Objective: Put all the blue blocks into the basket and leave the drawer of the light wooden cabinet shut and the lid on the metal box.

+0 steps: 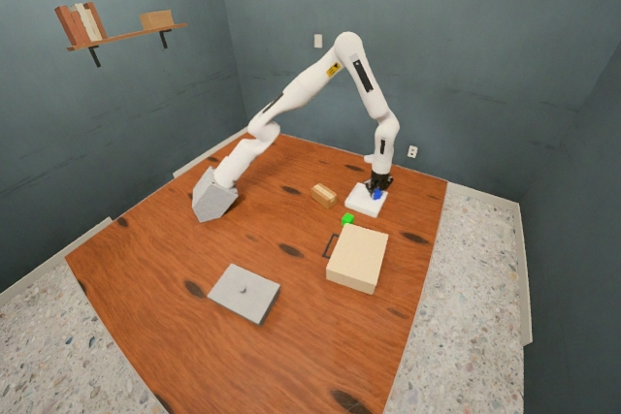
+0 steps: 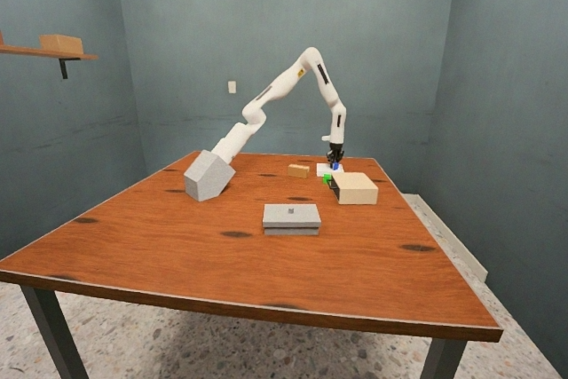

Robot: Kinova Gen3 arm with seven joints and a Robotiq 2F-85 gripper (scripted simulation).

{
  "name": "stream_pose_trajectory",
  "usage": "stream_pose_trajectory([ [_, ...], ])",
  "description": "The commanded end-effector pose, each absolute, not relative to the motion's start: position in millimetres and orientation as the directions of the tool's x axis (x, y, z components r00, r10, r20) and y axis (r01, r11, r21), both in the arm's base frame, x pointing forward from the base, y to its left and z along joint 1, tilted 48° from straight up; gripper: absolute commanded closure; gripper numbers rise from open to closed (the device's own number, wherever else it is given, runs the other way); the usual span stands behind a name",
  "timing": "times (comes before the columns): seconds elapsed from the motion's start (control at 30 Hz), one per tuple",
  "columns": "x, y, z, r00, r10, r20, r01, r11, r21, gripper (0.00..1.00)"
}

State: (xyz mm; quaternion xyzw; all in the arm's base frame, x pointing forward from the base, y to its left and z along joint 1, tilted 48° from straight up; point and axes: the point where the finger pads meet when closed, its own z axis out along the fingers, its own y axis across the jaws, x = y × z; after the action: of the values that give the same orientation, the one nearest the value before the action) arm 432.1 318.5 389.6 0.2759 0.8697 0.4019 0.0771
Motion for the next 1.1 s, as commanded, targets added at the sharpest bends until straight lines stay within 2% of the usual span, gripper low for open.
stream_pose_trajectory([
  [0.0,433.8,317.3,387.8,-0.833,0.547,0.088,0.421,0.523,0.741,0.90],
  [0.53,433.8,317.3,387.8,-0.833,0.547,0.088,0.421,0.523,0.741,0.90],
  [0.57,433.8,317.3,387.8,-0.833,0.547,0.088,0.421,0.523,0.741,0.40],
  [1.07,433.8,317.3,387.9,-0.833,0.547,0.088,0.421,0.523,0.741,0.40],
])
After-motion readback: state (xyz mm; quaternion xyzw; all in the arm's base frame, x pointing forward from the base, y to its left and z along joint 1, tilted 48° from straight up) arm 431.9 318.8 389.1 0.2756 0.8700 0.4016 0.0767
